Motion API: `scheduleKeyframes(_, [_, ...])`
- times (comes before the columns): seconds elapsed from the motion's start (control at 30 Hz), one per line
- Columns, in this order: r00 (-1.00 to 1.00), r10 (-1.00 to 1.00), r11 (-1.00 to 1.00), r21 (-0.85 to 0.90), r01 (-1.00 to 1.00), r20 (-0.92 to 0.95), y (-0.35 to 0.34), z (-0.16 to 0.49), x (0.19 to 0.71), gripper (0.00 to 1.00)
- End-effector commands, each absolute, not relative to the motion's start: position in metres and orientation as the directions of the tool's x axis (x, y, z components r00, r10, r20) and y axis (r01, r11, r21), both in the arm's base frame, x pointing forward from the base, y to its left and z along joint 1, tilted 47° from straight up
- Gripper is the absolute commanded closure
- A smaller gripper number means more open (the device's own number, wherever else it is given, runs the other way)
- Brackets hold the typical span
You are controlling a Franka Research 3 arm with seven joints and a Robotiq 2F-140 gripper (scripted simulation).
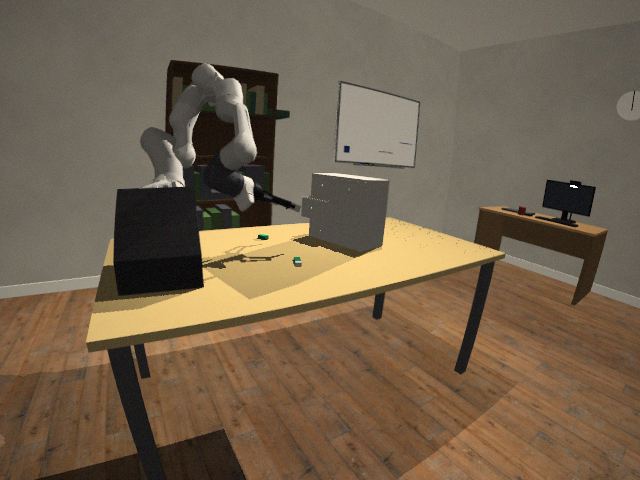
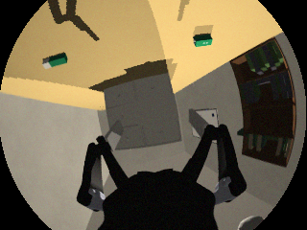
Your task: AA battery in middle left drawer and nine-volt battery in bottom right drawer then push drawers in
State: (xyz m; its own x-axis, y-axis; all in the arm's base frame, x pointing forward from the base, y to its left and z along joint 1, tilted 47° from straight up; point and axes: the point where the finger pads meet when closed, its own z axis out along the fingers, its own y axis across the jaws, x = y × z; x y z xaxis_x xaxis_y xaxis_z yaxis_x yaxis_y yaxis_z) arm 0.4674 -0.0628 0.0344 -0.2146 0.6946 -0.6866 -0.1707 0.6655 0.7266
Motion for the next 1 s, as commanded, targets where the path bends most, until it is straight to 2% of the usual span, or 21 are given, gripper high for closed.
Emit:
scheduleKeyframes(0.0, [-0.196, 0.668, 0.694, 0.696, -0.183, -0.718, -0.0639, 0.0367, 0.4698, 0.0])
scheduleKeyframes(0.03, [-0.196, 0.668, 0.694, 0.696, -0.183, -0.718, -0.0639, 0.0367, 0.4698, 0.0])
scheduleKeyframes(0.07, [-0.196, 0.668, 0.694, 0.696, -0.183, -0.718, -0.0639, 0.0367, 0.4698, 1.0])
scheduleKeyframes(0.97, [-0.196, 0.668, 0.694, 0.696, -0.183, -0.718, -0.0631, 0.0367, 0.473, 1.0])
